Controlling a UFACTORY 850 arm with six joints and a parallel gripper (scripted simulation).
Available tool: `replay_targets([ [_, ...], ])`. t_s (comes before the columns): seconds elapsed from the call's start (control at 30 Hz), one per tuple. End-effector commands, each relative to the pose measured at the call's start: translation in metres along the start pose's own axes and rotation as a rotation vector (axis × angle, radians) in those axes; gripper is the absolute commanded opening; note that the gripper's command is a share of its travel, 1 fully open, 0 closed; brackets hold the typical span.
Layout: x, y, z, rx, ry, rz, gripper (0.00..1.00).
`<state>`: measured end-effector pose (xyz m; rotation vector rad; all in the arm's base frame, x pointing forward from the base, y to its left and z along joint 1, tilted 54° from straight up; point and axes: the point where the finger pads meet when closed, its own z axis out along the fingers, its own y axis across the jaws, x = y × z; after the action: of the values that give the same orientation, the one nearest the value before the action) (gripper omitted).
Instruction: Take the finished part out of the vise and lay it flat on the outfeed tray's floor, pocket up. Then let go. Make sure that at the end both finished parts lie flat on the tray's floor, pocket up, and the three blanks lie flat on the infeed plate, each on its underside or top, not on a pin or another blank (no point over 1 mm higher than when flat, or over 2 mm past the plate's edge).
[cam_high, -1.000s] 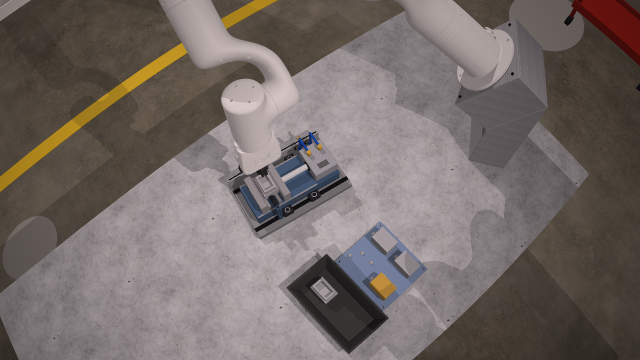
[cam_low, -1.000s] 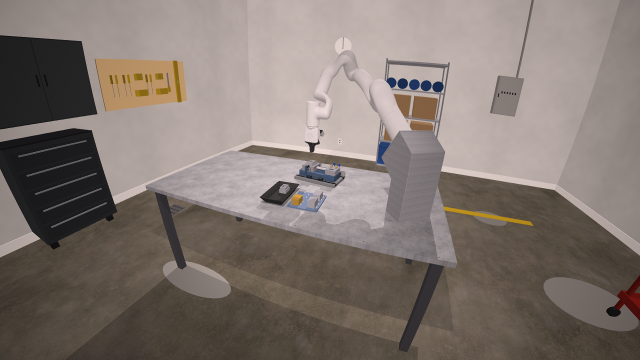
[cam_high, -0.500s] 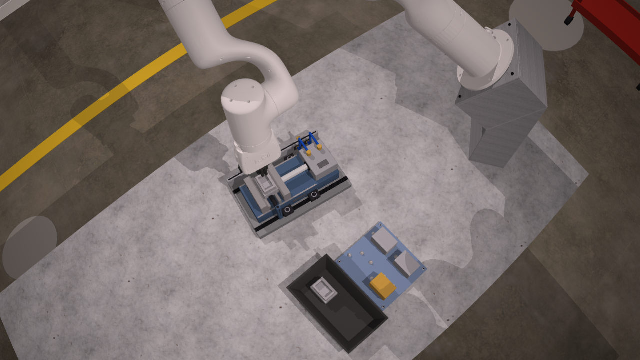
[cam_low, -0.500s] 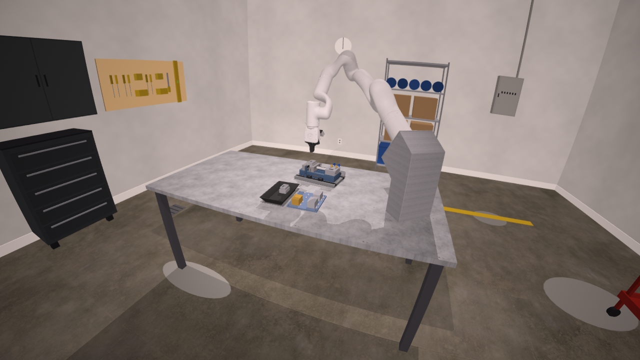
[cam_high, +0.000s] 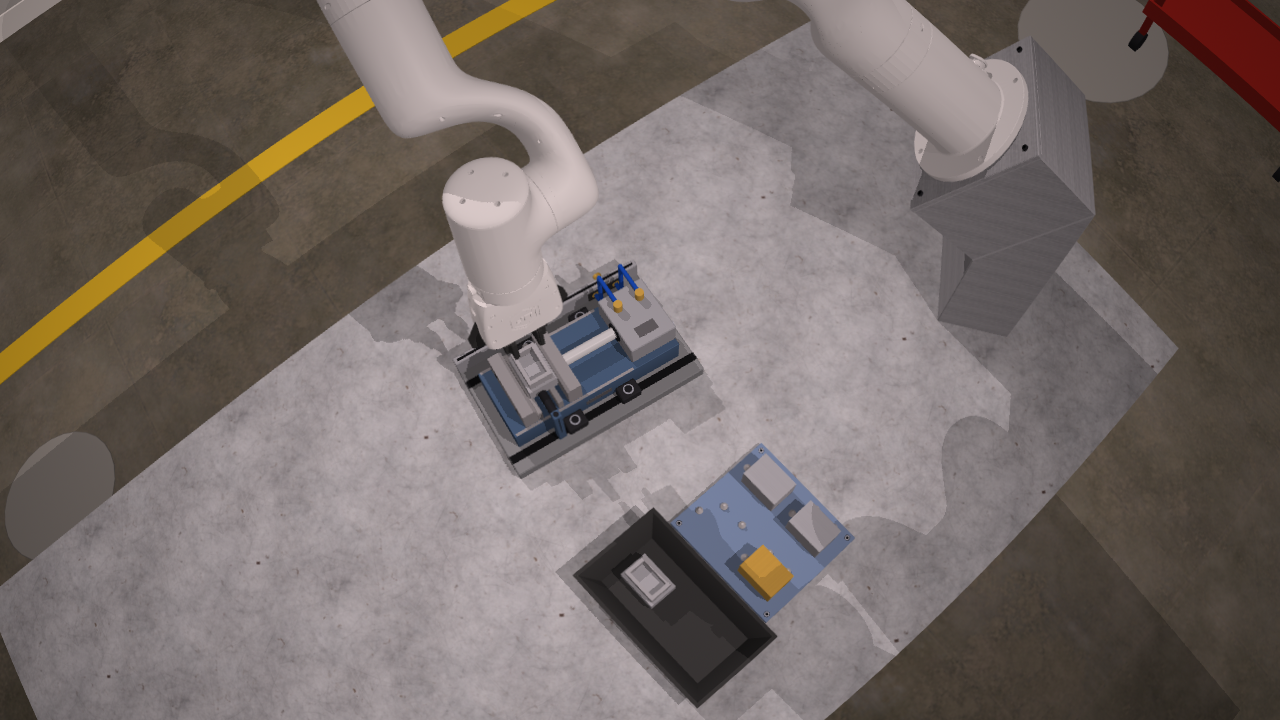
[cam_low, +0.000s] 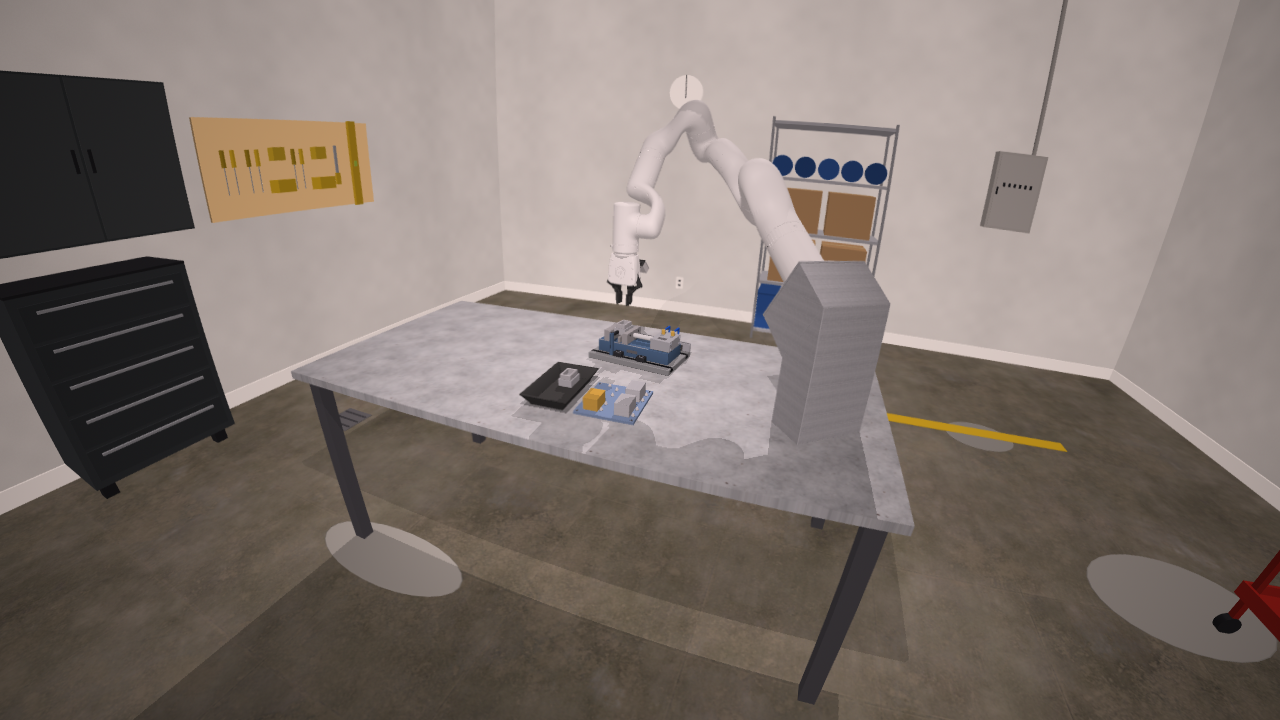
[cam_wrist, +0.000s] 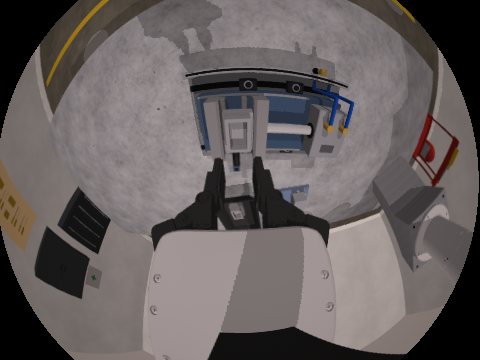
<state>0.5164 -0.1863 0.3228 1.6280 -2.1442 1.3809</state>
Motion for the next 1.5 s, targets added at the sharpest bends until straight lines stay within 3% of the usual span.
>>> replay_targets([
  [0.0,0.0000,-0.0005,-0.0003,0.001,0.000,0.000,0.69],
  [1.47,0.0001,-0.0003,0.0057,-0.008,0.001,-0.001,0.69],
])
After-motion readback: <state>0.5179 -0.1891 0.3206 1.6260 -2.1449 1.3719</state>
